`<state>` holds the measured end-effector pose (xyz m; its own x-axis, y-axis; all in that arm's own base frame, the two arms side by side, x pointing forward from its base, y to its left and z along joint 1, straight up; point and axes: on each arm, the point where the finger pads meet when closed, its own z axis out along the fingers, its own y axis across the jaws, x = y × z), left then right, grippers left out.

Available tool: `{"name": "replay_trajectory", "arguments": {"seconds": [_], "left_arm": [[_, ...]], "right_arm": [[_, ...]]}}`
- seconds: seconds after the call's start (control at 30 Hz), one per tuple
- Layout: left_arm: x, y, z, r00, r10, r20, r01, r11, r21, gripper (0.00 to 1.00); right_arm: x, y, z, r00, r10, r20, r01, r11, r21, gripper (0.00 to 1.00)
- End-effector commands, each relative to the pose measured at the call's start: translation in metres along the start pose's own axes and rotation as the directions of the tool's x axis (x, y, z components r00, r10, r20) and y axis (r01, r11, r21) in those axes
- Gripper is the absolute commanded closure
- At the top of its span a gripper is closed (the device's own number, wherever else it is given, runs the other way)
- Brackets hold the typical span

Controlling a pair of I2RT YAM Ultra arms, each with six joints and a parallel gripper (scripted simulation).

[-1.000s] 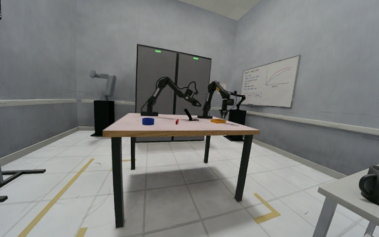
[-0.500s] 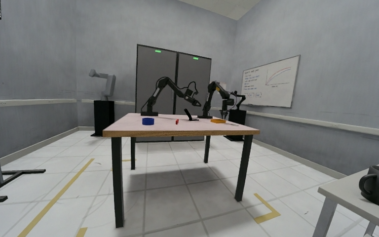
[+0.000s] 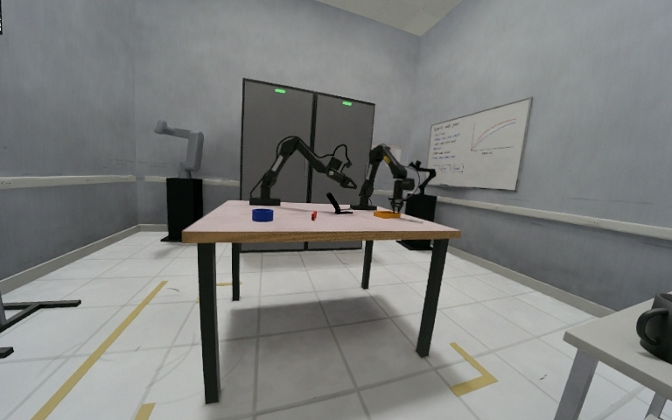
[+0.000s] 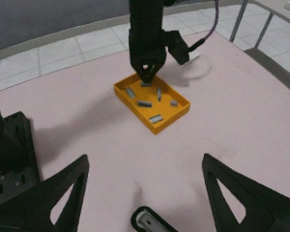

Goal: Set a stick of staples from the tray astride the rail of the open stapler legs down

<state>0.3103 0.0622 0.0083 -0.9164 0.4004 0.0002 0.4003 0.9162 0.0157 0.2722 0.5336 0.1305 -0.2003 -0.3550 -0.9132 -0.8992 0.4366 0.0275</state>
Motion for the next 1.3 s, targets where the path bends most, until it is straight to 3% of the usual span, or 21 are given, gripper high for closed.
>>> {"name": "replay_trajectory", "arguments": {"seconds": [0.0, 0.5, 1.1, 1.27], "left_arm": [[-0.0008, -0.0064, 0.0122, 1.0, 0.015, 0.001, -0.015, 1.0, 0.015, 0.73], [0.0007, -0.0076, 0.0182, 1.0, 0.015, -0.005, -0.015, 1.0, 0.02, 0.73], [-0.0004, -0.0025, 0.0159, 1.0, 0.015, -0.002, -0.015, 1.0, 0.018, 0.99], [0.0005, -0.0005, 0.0156, 1.0, 0.011, -0.004, -0.01, 1.0, 0.019, 0.99]], "right_arm": [[-0.0228, 0.0015, -0.0012, 0.998, -0.001, 0.056, 0.001, 1.0, -0.001, 0.0], [-0.0228, 0.0015, -0.0012, 0.998, -0.001, 0.056, 0.001, 1.0, -0.001, 0.0], [-0.0228, 0.0015, -0.0012, 0.998, -0.001, 0.056, 0.001, 1.0, -0.001, 0.0], [-0.0228, 0.0015, -0.0012, 0.998, -0.001, 0.056, 0.001, 1.0, -0.001, 0.0]]}}
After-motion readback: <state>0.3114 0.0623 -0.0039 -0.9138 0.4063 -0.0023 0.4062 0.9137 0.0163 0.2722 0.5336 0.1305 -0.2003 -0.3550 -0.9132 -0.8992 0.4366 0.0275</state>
